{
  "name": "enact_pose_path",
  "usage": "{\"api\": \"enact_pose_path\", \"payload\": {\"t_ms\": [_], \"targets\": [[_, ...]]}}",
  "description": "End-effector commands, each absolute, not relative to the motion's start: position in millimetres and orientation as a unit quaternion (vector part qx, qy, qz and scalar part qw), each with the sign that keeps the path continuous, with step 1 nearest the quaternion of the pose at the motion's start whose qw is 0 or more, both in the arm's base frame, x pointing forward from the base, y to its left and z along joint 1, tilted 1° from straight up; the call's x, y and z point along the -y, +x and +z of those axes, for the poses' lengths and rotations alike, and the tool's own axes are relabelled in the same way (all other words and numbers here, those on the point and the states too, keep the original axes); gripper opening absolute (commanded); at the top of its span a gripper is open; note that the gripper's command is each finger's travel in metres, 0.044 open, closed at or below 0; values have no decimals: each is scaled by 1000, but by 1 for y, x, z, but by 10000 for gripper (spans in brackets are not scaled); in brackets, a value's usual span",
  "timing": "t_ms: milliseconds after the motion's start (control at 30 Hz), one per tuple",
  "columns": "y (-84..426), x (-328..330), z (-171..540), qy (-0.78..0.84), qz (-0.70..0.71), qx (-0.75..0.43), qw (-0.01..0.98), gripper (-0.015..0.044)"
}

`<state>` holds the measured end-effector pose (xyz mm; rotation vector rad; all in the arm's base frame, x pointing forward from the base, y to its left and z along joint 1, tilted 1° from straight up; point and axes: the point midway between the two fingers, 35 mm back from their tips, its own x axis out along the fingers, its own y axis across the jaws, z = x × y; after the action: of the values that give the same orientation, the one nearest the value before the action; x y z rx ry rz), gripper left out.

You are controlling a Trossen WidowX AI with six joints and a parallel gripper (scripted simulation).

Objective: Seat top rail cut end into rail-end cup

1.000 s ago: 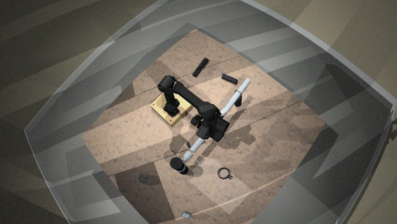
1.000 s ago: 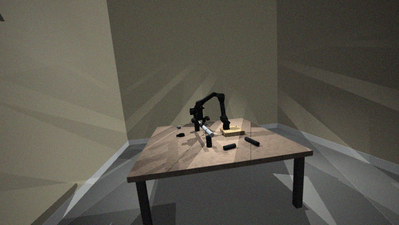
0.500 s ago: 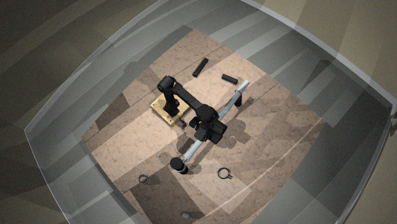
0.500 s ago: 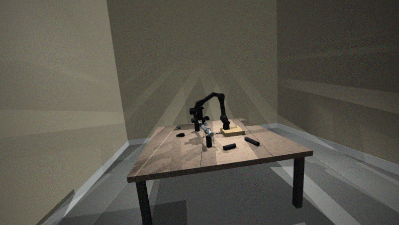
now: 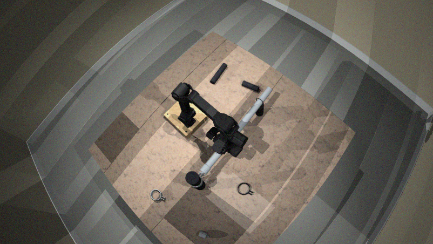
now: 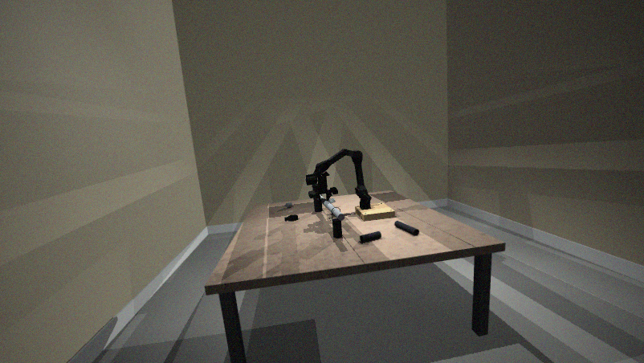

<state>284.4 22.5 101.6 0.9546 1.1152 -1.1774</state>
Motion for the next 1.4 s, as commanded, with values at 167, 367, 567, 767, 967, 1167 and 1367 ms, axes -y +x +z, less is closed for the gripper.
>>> {"api": "enact_pose_path", "payload": {"t_ms": [167, 367, 567, 767, 967, 1167, 1367], "targets": [[285, -21, 102, 410, -505, -479, 590, 0], [286, -20, 102, 409, -505, -479, 590, 0], [286, -19, 102, 409, -505, -478, 591, 0], [286, -19, 103, 408, -505, -478, 592, 0], [287, -19, 103, 408, -505, -478, 592, 0], [287, -19, 104, 408, -505, -478, 592, 0], [287, -19, 105, 408, -505, -478, 592, 0]]}}
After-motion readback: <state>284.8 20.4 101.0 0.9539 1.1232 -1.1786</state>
